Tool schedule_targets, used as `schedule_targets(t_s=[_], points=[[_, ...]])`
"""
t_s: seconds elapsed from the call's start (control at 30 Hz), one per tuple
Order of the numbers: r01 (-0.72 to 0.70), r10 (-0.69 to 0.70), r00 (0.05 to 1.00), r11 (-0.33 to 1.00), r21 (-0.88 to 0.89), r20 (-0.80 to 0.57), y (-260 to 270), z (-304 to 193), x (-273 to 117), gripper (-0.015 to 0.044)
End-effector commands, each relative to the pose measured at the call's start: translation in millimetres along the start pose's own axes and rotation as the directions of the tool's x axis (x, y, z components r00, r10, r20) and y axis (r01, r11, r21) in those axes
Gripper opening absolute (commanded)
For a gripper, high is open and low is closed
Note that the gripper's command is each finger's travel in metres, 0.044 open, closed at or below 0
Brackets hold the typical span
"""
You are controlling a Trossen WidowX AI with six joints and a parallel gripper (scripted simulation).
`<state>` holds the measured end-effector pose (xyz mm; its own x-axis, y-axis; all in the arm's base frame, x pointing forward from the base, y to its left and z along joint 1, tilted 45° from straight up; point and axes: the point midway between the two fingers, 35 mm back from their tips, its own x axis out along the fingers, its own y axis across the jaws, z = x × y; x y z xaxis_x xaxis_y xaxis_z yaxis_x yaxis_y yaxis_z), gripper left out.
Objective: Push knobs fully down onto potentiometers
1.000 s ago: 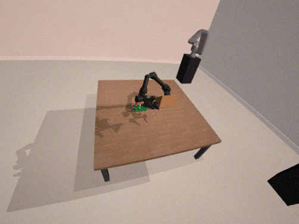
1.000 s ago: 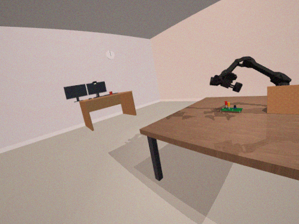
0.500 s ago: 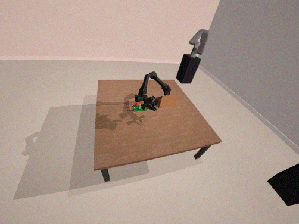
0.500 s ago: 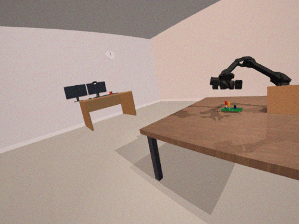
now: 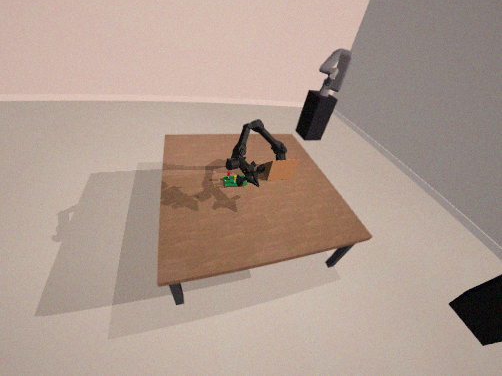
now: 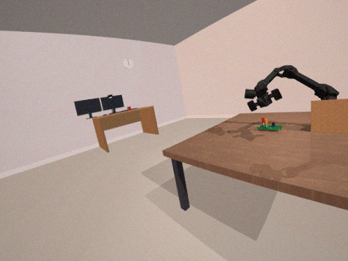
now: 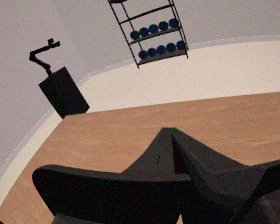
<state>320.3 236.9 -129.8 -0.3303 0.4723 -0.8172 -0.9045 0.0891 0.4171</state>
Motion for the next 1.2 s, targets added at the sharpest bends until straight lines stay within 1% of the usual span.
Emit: schedule_targets(t_s=[0.0,0.27,0.53,0.87,1.17], points=[[0.025,-0.021,0.999,0.993,0.113,-0.034,-1.8,-3.2,-4.5,0.0],[0.097,-0.061,0.992,0.927,0.363,-0.111,-5.5,-13.5,-12.0,0.0],[0.19,-0.096,0.977,0.792,0.581,-0.189,-8.7,-24.3,-19.8,0.0],[0.314,-0.137,0.948,0.542,0.78,-0.286,-12.1,-37.8,-30.9,0.0],[0.406,-0.171,0.912,0.262,0.875,-0.372,-14.6,-49.6,-42.5,0.0]])
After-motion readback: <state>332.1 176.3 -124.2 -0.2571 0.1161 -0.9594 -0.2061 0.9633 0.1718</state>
